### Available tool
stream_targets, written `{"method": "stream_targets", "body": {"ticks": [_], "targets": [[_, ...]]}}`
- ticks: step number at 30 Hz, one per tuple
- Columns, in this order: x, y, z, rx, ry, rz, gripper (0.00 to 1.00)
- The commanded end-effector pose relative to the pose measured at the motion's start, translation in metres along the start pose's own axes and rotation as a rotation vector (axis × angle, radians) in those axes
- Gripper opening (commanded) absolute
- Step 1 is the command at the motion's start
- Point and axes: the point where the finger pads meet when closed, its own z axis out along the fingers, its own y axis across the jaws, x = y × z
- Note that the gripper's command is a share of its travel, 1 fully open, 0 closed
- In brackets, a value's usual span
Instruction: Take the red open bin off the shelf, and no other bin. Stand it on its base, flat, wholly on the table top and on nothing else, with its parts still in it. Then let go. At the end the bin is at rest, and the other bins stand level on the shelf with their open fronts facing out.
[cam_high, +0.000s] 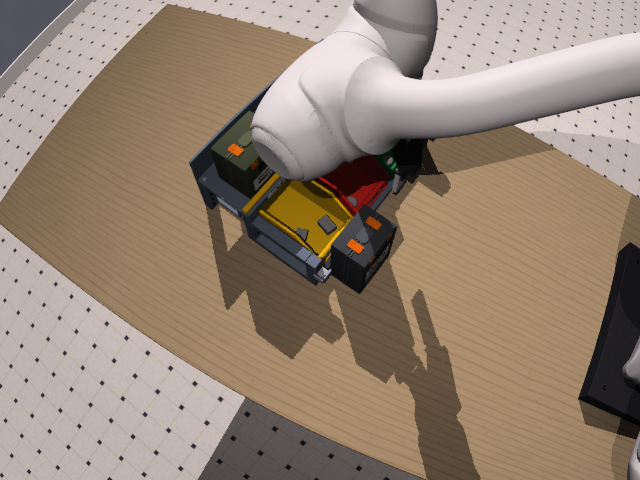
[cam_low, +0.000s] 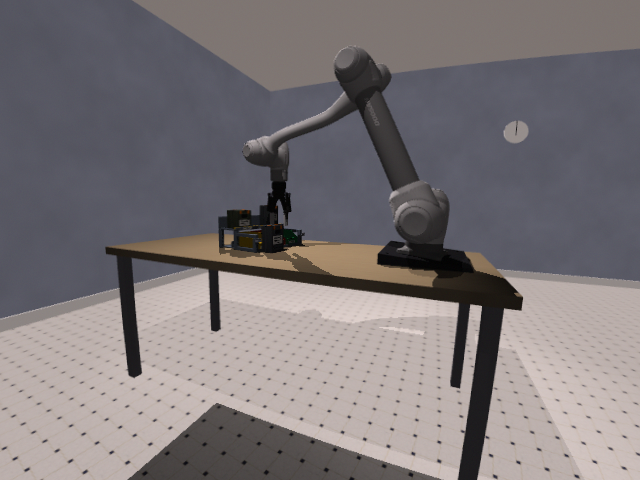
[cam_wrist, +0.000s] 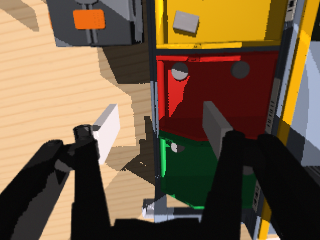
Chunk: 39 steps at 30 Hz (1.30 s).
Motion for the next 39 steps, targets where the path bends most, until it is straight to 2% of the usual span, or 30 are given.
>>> {"method": "stream_targets", "body": {"ticks": [1,39], "targets": [[0.0000,0.0000,-0.0002,0.000,0.000,0.000,0.57],[0.0000,0.0000,-0.0039,0.000,0.000,0.000,0.57]]}}
